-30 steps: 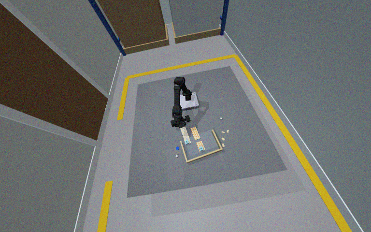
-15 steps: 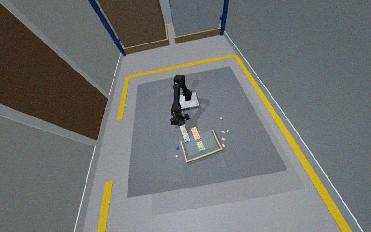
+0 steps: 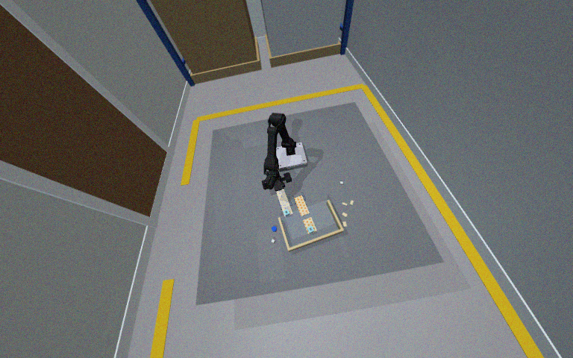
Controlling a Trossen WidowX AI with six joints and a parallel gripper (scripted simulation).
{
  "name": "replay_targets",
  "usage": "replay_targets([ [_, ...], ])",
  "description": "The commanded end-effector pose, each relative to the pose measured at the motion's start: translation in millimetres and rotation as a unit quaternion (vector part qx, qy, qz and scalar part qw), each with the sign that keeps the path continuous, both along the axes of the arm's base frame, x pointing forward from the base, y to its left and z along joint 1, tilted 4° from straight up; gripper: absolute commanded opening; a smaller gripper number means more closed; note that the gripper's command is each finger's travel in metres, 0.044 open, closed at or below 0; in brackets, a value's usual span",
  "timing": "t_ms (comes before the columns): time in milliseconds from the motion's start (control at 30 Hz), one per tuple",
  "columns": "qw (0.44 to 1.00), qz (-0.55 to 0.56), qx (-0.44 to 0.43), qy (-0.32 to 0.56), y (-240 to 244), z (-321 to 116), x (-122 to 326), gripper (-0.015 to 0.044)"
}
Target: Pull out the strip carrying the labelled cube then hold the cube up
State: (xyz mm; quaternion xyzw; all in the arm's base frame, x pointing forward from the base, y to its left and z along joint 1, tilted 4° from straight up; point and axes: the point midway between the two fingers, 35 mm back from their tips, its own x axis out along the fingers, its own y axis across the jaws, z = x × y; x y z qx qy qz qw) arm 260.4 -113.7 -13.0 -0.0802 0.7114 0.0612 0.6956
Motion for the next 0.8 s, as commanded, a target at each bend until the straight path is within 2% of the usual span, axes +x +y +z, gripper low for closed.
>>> replay_targets([
  [0, 1.0, -0.001, 0.001, 0.015, -1, -5, -15, 0.0],
  [767, 1.0, -0.001, 0.001, 0.016, -5, -4, -33, 0.0],
])
